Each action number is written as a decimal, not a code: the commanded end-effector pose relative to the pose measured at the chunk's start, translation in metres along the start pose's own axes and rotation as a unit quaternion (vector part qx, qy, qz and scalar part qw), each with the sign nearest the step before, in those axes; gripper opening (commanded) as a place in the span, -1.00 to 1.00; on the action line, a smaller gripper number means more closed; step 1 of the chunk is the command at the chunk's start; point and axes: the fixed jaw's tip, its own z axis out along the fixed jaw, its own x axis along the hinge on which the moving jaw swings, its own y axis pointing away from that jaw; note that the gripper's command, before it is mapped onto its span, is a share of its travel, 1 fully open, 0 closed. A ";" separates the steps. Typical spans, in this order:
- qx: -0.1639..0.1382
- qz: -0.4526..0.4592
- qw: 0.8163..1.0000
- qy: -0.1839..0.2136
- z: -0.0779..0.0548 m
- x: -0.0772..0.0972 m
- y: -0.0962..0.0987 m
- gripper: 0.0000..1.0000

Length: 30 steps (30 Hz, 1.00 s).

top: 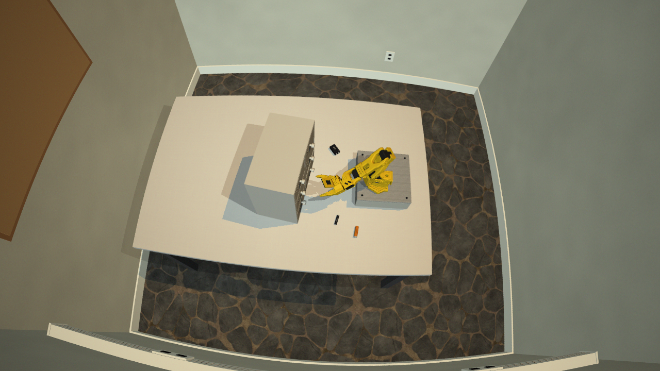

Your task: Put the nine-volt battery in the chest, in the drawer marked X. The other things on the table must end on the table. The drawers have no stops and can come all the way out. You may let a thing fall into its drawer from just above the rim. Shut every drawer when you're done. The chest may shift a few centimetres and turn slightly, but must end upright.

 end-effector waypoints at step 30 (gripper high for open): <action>-0.001 -0.010 0.980 0.199 -0.041 0.032 -0.001 0.00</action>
